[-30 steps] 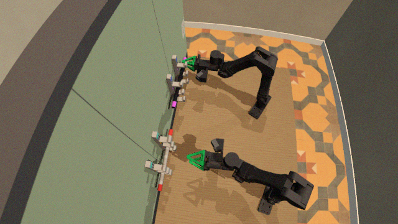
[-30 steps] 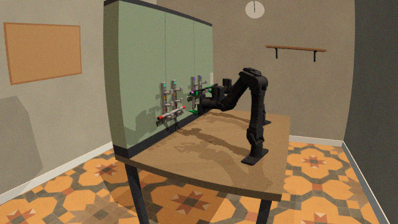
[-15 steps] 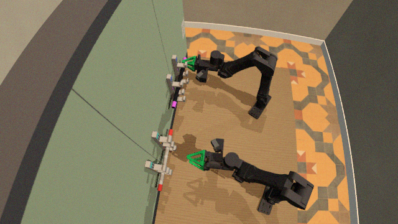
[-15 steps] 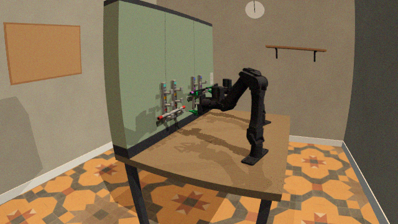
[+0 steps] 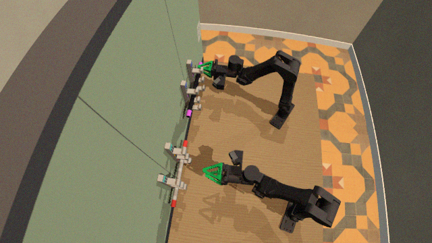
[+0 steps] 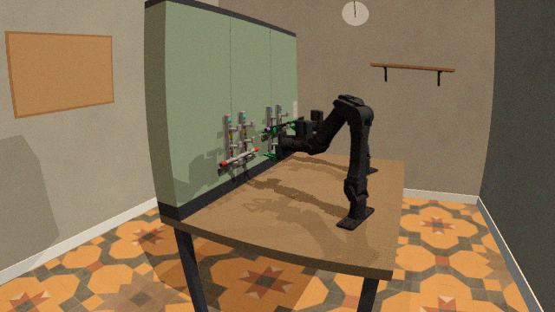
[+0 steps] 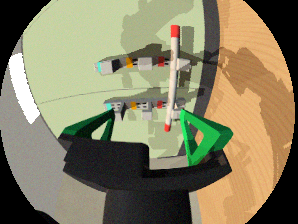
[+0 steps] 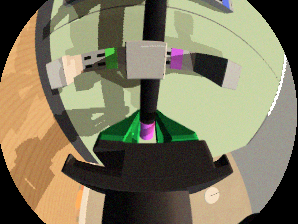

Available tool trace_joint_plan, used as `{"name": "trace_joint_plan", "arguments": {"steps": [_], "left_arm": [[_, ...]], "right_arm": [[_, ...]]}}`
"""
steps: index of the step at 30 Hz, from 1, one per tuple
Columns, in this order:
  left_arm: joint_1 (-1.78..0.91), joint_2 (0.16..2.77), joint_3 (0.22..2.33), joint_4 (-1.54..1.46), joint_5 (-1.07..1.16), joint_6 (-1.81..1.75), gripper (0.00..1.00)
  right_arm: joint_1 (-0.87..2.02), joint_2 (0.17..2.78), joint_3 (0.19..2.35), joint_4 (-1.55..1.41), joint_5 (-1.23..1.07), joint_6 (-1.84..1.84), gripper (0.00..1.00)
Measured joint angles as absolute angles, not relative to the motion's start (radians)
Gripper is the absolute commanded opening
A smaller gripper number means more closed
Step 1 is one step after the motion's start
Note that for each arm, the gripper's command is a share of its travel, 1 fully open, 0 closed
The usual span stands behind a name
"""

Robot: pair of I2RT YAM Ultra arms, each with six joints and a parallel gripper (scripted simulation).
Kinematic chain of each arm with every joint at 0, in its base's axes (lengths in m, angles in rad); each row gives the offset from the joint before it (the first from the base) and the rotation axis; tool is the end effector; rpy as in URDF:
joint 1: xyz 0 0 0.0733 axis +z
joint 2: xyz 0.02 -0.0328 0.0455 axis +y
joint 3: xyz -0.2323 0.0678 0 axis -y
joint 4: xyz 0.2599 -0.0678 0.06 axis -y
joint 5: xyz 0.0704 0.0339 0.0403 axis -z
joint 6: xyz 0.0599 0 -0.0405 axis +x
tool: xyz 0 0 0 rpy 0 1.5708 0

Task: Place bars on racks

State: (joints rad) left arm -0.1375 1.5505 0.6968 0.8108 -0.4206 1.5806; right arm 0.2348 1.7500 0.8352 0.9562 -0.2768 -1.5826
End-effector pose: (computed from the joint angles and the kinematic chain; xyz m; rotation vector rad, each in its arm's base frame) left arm 0.3564 -0.0235 0.1890 1.1099 1.4379 1.4113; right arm 0.3805 0.1090 0.1831 -1.3854 0.7894 -0.8546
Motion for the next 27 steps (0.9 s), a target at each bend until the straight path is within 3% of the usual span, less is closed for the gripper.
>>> {"name": "trace_joint_plan", "arguments": {"steps": [27], "left_arm": [[-0.138, 1.551, 0.697, 0.811, -0.421, 1.581, 1.00]], "right_arm": [[0.235, 1.763, 0.827, 0.999, -0.277, -1.579, 0.00]]}}
